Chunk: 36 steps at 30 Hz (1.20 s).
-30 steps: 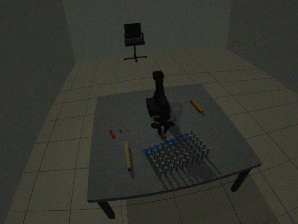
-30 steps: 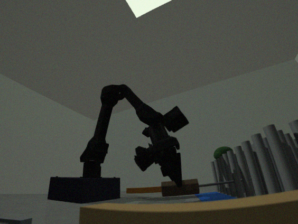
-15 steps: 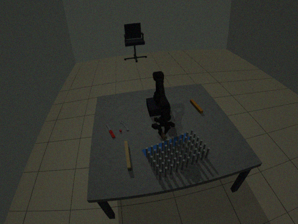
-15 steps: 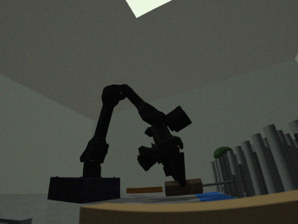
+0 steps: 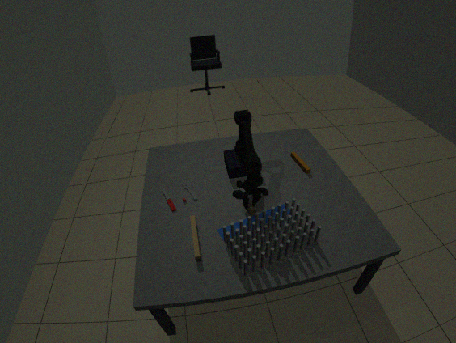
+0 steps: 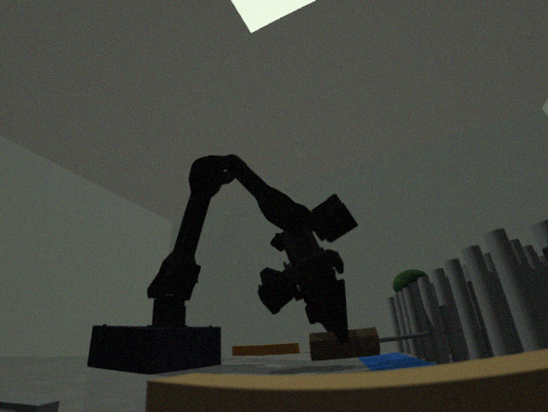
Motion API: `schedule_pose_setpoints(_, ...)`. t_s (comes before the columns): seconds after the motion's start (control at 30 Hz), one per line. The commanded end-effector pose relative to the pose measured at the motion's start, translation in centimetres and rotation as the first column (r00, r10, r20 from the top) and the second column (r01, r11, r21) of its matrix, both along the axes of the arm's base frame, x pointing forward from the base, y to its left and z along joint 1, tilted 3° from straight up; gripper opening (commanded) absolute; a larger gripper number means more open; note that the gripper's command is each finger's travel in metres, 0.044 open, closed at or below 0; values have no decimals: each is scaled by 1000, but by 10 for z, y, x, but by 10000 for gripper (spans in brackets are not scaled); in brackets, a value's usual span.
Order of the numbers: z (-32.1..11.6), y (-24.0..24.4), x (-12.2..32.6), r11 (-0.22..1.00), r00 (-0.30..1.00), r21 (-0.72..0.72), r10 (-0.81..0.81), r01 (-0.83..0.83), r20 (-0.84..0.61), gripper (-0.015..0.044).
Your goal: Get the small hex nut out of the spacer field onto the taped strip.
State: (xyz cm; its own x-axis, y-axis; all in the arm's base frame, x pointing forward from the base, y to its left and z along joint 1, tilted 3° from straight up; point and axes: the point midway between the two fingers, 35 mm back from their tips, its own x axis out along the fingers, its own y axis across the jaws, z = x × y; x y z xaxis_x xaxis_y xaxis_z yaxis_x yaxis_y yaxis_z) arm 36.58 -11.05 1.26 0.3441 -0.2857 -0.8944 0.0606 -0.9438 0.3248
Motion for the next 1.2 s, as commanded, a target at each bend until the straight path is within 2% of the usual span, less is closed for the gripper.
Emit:
schedule_pose_setpoints(0.0,3,-1,5,1000,1000,-3,-8,8,11,0)
schedule_pose_setpoints(1.17,4,0,23,1000,1000,-3,-8,8,14,0)
